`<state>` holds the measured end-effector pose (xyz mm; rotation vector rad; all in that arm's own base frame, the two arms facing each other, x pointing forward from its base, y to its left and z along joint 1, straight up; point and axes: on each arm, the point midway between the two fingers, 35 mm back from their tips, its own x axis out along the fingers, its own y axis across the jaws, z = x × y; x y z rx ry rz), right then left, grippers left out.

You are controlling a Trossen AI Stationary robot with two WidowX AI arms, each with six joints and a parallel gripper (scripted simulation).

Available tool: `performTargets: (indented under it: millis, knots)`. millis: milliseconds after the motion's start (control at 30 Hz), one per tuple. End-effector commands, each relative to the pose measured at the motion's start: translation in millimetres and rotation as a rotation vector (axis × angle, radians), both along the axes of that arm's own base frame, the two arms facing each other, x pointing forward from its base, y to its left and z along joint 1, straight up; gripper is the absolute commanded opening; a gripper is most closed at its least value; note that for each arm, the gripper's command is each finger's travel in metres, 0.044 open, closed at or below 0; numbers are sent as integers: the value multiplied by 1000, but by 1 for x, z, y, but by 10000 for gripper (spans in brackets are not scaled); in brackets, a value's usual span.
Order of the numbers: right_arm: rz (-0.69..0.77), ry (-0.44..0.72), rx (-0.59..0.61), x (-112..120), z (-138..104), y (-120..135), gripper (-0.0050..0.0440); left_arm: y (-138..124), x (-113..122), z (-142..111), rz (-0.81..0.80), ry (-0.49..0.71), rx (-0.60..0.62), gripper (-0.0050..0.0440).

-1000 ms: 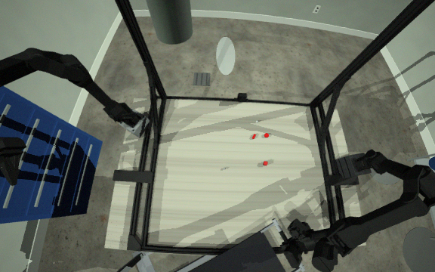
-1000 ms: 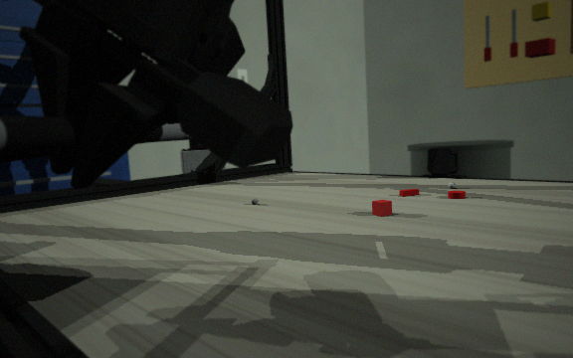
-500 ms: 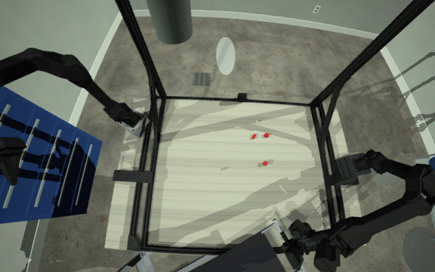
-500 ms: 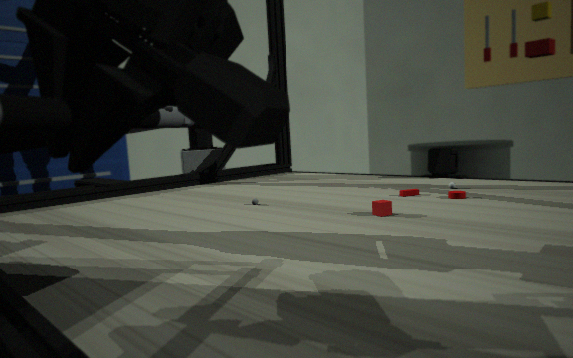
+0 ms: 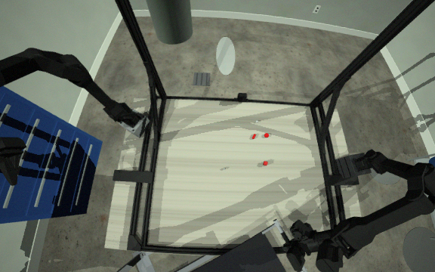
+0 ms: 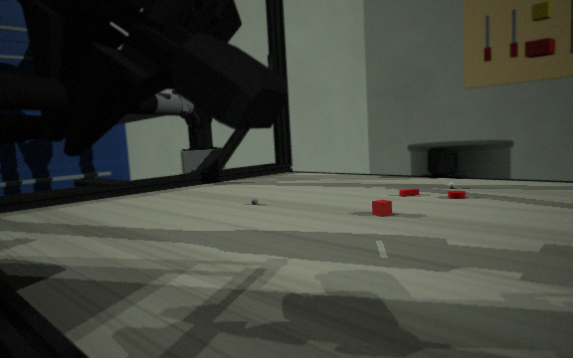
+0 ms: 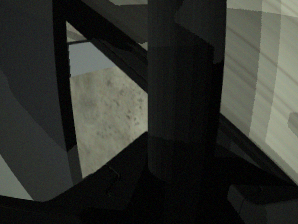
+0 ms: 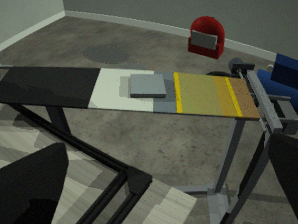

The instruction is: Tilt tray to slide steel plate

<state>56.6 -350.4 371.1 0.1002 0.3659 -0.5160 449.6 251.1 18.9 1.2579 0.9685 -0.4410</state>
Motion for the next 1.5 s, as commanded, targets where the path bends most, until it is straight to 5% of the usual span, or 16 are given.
performTargets:
  millis: [0,1467]
  knots:
    - [0,1,-2,0,0,0,440,2,3,21,2,-33,14,0]
    - [0,1,-2,0,0,0,440,3,4,34,2,-53,21,0]
